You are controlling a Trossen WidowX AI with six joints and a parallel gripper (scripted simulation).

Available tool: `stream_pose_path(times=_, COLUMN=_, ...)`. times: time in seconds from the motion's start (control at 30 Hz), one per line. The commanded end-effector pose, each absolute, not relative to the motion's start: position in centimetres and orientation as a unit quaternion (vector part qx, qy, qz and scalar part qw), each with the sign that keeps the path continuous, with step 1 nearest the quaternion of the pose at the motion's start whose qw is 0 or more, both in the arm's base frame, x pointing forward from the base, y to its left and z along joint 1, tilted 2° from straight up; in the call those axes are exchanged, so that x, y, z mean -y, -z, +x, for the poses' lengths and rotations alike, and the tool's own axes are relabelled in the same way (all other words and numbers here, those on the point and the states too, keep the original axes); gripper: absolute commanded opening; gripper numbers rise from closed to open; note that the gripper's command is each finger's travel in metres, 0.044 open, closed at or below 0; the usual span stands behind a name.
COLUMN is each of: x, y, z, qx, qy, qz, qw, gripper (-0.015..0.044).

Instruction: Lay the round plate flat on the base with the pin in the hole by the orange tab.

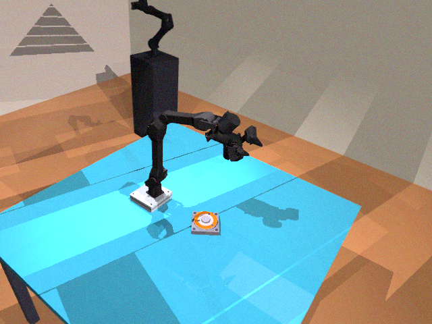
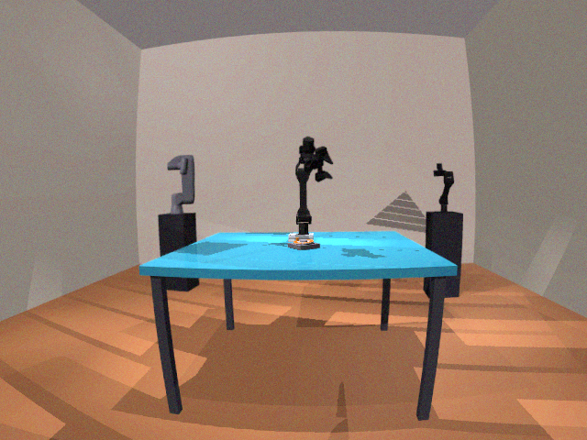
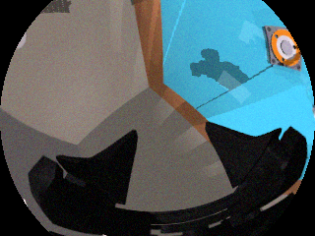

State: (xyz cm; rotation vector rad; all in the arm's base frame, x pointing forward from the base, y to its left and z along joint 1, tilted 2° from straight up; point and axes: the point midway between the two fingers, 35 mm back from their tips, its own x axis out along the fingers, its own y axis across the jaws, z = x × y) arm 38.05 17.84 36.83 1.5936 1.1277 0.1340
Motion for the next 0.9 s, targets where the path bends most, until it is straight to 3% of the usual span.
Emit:
stream_pose_path(times=0.0, x=-17.7, y=-36.5, z=38.1, qx=-0.478, qy=-0.055, qz=0.672, qw=0.564, gripper=0.0374)
stream_pose_path(times=0.2, x=-12.6, y=-27.2, z=39.0, qx=-0.492, qy=0.003, qz=0.514, qw=0.702, gripper=0.0216)
stream_pose_path(times=0.47, x=-7.4, y=-19.0, z=37.0, qx=-0.552, qy=0.034, qz=0.317, qw=0.77, gripper=0.0006)
stream_pose_path(times=0.87, x=-0.5, y=-10.1, z=31.0, qx=-0.677, qy=-0.004, qz=0.025, qw=0.735, gripper=0.0)
